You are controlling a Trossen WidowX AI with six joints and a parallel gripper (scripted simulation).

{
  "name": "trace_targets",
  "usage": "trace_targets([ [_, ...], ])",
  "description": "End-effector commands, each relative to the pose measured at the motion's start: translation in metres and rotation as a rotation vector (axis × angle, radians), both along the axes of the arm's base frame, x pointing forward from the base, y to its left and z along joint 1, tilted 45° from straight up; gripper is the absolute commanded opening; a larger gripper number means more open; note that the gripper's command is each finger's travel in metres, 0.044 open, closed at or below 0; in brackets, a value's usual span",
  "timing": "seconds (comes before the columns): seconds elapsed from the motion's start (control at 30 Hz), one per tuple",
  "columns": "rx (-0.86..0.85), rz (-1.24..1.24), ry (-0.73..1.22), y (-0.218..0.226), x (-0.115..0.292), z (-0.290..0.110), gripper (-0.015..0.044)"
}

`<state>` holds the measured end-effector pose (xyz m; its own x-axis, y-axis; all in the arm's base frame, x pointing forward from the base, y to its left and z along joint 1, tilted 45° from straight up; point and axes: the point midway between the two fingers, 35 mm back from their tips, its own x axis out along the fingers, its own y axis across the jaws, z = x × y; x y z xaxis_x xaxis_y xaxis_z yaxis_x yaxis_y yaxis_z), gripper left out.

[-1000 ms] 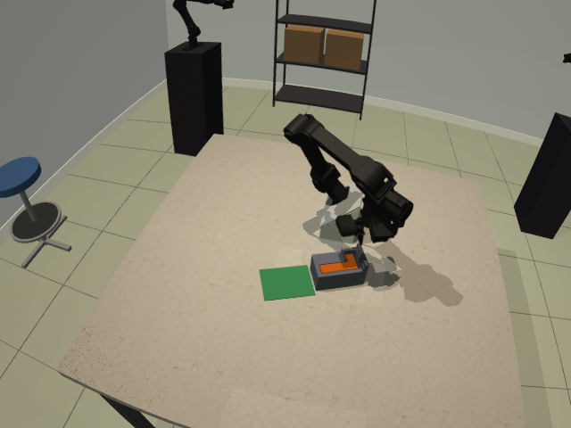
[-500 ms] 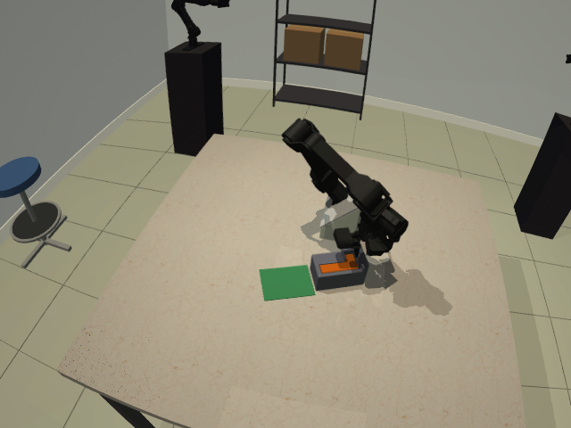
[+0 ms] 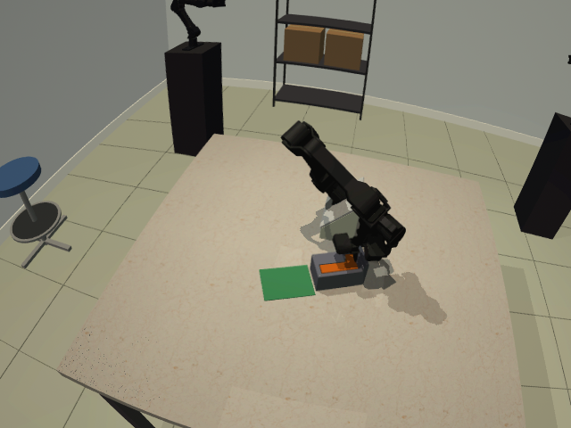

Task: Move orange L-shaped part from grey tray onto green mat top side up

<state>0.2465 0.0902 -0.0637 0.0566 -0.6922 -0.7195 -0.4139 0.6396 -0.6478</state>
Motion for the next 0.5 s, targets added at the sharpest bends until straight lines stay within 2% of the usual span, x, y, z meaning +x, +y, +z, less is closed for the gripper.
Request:
trace_targets([
  [0.0,-0.008,0.005,0.004,-0.006,0.0,-0.006,0.018],
  [0.47,-0.009,0.005,0.004,-0.023,0.001,-0.022,0.018],
])
